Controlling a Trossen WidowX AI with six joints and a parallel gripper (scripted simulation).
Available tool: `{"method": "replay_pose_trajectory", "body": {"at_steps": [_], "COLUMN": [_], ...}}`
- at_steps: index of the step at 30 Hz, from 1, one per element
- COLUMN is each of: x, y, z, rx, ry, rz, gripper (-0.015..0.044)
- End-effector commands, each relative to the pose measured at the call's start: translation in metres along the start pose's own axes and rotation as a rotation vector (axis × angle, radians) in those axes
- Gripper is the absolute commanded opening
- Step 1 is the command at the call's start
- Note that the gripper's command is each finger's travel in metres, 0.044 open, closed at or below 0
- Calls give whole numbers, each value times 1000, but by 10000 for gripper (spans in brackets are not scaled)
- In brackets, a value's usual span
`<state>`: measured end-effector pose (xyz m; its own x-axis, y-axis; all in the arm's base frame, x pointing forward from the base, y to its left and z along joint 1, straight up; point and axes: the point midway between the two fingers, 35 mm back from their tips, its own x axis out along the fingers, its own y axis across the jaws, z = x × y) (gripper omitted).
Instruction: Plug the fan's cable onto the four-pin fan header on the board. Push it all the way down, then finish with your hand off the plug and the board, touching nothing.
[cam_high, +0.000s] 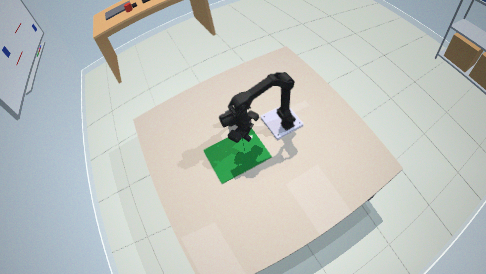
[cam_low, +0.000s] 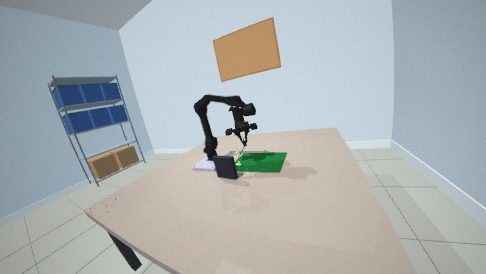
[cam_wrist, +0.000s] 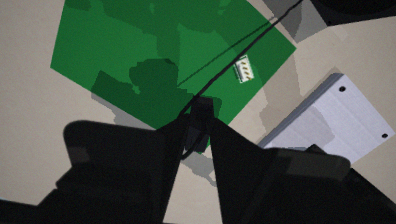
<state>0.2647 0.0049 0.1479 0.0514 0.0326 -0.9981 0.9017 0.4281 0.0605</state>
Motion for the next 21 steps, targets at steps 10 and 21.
{"method": "replay_pose_trajectory", "body": {"at_steps": [10,21], "x": [-2,11], "y": [6,5], "z": [9,10], "rx": [-303,-319], "ry": [-8,-117], "rz": [-35,-83], "gripper": [0,0]}}
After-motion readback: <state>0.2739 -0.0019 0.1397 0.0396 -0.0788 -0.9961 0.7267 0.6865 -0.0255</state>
